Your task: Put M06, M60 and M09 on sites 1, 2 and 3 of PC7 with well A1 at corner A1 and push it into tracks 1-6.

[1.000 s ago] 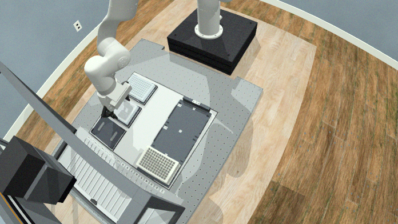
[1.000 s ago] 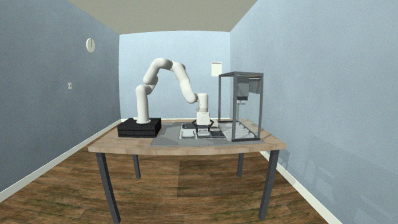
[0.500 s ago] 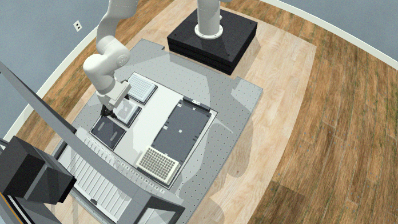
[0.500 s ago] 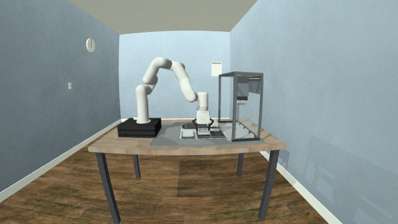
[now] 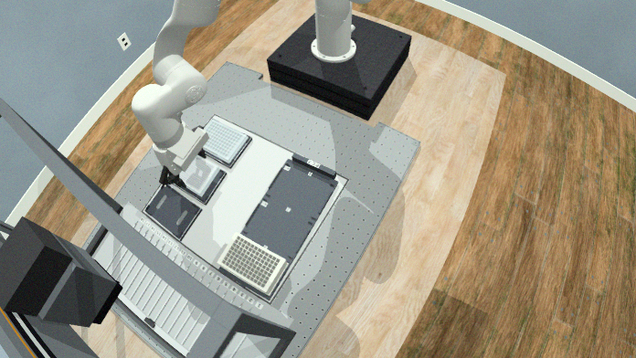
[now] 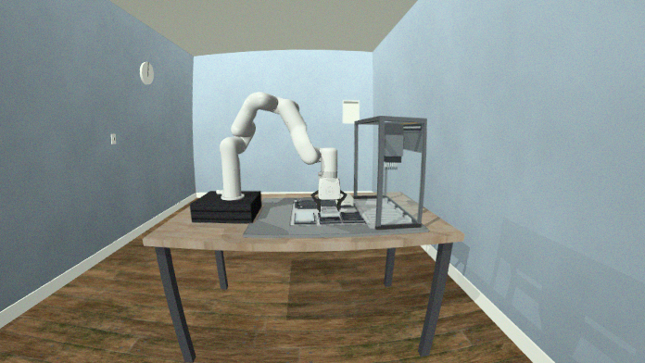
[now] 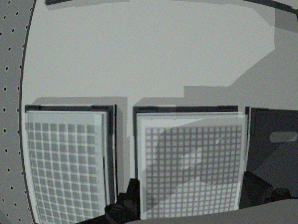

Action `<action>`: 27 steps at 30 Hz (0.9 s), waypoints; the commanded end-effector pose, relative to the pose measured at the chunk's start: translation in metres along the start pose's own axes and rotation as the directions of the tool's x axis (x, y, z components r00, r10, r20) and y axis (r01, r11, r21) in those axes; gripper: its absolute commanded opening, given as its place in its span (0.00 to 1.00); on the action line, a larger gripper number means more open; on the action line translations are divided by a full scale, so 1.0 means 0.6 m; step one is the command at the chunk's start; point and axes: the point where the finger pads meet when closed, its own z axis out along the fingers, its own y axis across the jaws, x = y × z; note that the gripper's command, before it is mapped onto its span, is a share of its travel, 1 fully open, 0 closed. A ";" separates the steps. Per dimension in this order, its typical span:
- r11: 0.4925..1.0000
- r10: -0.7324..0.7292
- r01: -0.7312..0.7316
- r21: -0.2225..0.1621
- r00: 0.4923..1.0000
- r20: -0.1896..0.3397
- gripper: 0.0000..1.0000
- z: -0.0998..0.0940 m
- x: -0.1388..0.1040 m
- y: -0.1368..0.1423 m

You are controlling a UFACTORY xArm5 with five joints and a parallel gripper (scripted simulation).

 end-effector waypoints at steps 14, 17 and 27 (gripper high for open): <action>1.000 0.000 0.000 -0.006 1.000 -0.004 0.00 -0.041 -0.001 0.003; 1.000 0.000 0.000 -0.006 1.000 -0.004 0.00 -0.050 -0.001 0.003; 1.000 0.000 0.000 -0.006 1.000 -0.004 0.00 -0.072 -0.001 0.003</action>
